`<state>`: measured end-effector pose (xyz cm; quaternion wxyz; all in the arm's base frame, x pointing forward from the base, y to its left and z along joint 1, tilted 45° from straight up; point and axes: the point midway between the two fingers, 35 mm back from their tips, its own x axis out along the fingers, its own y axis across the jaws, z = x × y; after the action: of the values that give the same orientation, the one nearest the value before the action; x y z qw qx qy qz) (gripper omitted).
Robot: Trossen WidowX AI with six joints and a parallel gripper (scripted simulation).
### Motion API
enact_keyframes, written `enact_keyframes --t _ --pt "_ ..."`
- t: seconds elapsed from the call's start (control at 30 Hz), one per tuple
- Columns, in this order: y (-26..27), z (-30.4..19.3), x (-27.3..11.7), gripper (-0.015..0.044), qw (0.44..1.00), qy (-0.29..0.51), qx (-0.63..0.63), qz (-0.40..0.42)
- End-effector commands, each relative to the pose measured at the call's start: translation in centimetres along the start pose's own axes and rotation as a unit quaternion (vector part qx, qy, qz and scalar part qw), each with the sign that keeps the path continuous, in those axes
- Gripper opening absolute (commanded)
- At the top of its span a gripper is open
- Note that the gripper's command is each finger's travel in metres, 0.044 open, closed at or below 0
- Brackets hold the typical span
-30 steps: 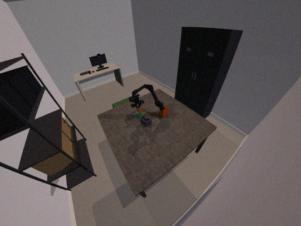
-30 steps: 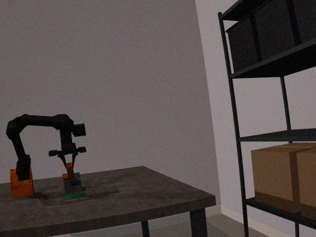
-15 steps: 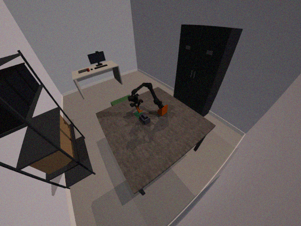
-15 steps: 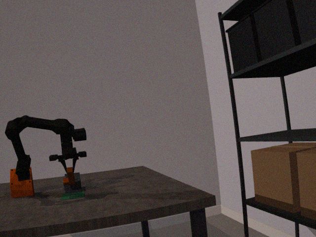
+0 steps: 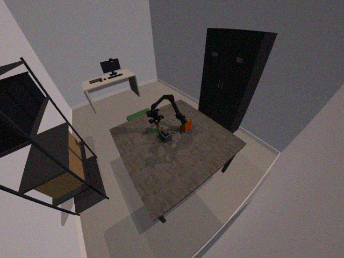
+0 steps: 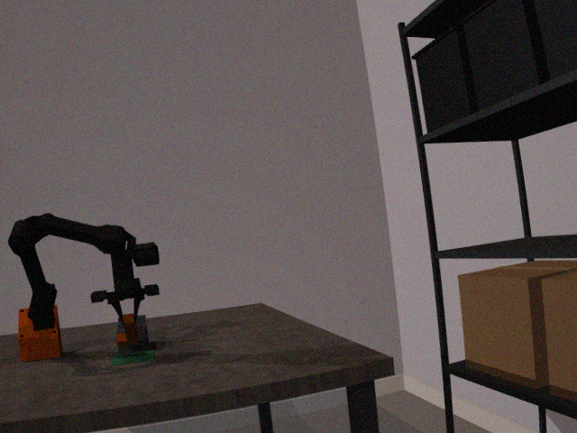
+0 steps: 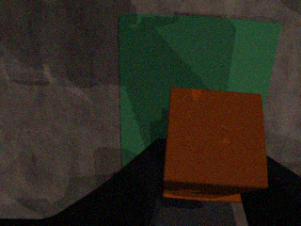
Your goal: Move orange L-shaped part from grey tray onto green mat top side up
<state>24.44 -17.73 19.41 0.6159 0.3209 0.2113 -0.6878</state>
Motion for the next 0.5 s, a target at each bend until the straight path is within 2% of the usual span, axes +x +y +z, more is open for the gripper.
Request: enact_keyframes --t 0.0,0.47 --pt "-0.2 -0.2 0.7 0.0000 1.000 0.003 -0.003 -0.002" --pt "-0.2 -0.2 2.8 0.0000 1.000 0.002 -0.003 -0.002"
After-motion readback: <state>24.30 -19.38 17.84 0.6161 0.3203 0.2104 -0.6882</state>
